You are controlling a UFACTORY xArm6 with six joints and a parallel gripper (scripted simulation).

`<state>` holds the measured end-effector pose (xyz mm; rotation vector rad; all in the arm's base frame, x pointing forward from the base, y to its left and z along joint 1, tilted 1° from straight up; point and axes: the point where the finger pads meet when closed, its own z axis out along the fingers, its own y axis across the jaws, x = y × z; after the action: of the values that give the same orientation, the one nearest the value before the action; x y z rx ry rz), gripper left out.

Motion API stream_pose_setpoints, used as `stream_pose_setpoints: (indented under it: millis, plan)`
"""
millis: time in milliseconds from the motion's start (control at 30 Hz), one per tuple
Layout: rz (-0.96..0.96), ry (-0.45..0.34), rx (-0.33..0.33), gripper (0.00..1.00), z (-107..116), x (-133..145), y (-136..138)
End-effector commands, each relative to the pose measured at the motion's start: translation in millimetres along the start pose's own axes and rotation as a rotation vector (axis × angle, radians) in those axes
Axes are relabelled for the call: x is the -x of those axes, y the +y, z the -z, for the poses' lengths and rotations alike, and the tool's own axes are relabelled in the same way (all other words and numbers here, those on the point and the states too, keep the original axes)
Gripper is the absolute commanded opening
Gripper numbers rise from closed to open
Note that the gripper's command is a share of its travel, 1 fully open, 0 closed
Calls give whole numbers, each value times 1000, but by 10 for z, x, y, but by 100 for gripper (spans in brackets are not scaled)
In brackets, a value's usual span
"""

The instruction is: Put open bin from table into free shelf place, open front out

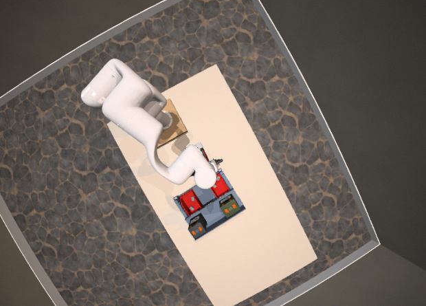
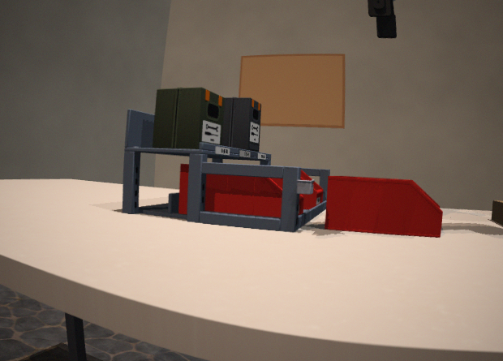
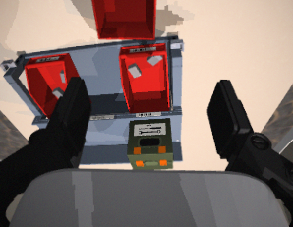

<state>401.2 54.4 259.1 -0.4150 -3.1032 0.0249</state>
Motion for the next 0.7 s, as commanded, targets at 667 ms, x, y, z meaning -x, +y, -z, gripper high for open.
stream_pose_setpoints:
  millis: [667]
  plan:
    - [-1,-4,1,100,17,-155,248]
